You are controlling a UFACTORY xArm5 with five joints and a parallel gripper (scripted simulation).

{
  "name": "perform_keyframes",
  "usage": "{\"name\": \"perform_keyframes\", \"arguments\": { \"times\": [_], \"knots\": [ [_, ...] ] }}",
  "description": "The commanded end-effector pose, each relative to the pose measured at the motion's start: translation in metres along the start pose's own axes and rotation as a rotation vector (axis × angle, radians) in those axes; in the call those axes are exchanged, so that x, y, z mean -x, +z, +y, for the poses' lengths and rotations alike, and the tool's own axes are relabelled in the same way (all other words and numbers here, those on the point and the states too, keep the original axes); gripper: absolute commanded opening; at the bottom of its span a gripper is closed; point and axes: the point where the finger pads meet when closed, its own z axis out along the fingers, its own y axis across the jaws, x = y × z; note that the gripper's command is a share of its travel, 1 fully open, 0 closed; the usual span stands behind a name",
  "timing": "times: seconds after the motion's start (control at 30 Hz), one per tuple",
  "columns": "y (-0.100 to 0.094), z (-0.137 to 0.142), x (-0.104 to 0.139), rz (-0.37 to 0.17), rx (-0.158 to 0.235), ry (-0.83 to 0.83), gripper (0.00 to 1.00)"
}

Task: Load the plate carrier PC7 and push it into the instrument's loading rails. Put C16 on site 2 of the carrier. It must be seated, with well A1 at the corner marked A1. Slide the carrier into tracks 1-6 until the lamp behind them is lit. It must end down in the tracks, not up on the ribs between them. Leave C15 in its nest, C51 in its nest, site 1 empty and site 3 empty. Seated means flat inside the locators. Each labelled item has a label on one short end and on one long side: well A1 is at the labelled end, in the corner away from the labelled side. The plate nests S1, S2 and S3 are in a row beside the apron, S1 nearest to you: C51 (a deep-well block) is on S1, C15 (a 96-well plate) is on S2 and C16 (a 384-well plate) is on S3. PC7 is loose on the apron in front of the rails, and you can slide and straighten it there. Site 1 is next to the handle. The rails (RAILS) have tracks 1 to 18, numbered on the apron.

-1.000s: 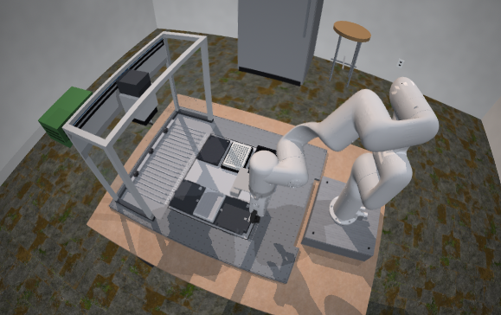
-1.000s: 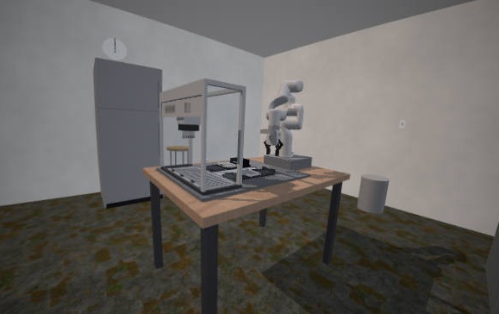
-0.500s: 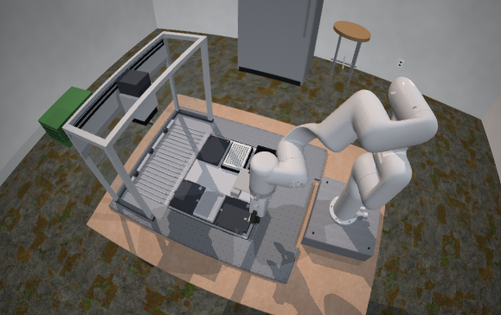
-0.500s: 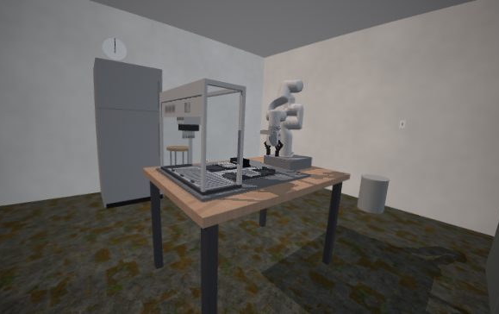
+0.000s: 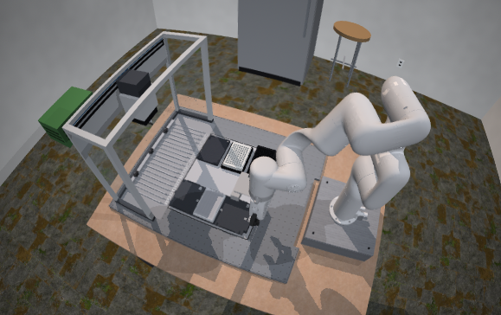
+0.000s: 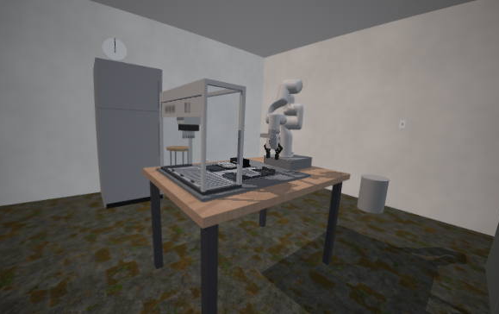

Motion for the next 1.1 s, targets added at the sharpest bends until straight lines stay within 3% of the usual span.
{"name": "perform_keyframes", "arguments": {
  "times": [0.0,1.07],
  "knots": [
    [0.006,0.0,-0.001,0.002,-0.001,0.0,0.81],
    [0.053,0.0,-0.001,0.002,-0.001,0.0,0.81]
  ]
}}
